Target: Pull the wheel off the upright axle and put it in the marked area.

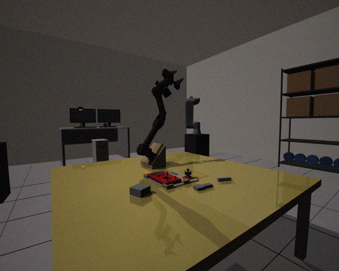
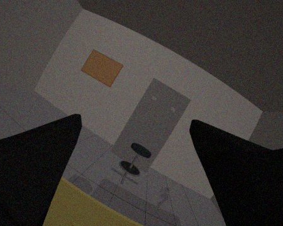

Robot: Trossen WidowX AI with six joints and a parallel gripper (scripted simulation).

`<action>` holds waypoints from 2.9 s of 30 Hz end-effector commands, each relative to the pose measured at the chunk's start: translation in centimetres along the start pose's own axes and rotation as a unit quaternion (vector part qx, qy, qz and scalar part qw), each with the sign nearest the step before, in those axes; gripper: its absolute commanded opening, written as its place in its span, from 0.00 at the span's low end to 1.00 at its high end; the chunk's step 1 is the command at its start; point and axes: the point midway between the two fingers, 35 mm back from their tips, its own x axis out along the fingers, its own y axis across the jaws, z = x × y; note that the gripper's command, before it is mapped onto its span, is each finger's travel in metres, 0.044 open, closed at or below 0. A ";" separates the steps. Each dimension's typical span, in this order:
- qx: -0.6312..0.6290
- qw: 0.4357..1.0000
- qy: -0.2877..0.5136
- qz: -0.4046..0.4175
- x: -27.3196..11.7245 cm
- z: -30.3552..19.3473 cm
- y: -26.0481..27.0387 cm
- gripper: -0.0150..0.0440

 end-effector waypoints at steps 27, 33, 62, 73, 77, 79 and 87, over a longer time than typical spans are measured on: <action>0.423 0.836 -0.343 -0.057 -19.4 0.1 -31.3 0.76; 0.517 0.752 -0.404 -0.067 -23.4 -4.0 -38.2 0.76; 0.845 0.278 -0.426 -0.163 -21.7 -38.2 -56.0 0.76; 0.916 0.109 -0.326 -0.208 -12.4 -50.9 -53.5 0.76; 0.933 0.065 -0.281 -0.216 -8.3 -54.1 -51.3 0.76; 0.940 0.042 -0.255 -0.223 -6.3 -55.6 -49.9 0.76; 0.950 -0.052 -0.141 -0.274 0.9 -61.3 -42.8 0.76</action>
